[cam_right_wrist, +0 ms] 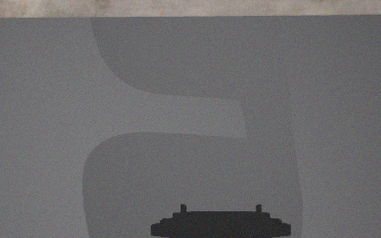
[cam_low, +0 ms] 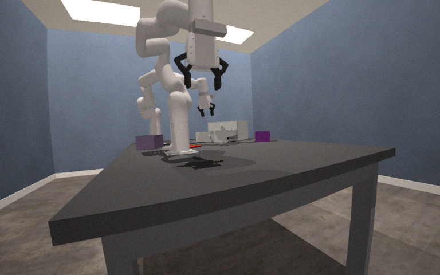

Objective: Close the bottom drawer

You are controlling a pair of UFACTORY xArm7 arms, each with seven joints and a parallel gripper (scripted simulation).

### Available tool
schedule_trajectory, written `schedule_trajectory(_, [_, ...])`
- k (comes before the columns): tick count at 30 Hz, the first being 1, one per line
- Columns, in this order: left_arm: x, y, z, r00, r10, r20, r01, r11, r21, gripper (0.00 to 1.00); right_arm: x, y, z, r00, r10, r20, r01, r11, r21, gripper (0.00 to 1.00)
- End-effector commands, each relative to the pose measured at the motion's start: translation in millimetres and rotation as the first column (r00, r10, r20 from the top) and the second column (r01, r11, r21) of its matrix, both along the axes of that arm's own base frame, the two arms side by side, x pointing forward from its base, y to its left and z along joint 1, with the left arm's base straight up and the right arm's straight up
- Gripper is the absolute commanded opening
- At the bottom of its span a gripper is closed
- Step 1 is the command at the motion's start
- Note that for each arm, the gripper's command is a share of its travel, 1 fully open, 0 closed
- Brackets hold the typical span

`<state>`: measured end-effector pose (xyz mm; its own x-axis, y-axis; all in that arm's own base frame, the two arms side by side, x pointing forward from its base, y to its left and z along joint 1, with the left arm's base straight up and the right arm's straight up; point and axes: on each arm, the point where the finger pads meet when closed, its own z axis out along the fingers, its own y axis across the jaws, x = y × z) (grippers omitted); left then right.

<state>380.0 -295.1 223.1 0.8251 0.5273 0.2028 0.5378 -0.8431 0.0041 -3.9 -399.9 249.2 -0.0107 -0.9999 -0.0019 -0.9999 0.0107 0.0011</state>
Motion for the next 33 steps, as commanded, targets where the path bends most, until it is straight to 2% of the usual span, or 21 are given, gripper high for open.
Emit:
schedule_trajectory(1, [0, -1, 0.3, 1.0, -0.001, 0.001, 0.001, 1.0, -0.001, 1.0, 0, -1, 0.8, 1.0, 0.0, 0.0, 0.0, 1.0, -0.002, 1.0])
schedule_trajectory(15, [1, -1, -7.3, 1.0, 0.001, 0.004, -0.001, 1.0, 0.005, 1.0, 0, -1, 0.8, 1.0, 0.0, 0.0, 0.0, 1.0, -0.002, 1.0])
schedule_trajectory(28, [2, -1, -50.8, 1.0, 0.001, 0.004, -0.001, 1.0, 0.005, 1.0, 0, -1, 0.8, 1.0, 0.0, 0.0, 0.0, 1.0, -0.002, 1.0])
schedule_trajectory(30, [2, -1, -50.8, 1.0, 0.001, 0.004, -0.001, 1.0, 0.005, 1.0, 0, -1, 0.8, 1.0, 0.0, 0.0, 0.0, 1.0, -0.002, 1.0])
schedule_trajectory(33, [2, -2, -62.0, 1.0, 0.001, 0.004, -0.001, 1.0, 0.005, 1.0, 0, -1, 0.8, 1.0, 0.0, 0.0, 0.0, 1.0, -0.002, 1.0])
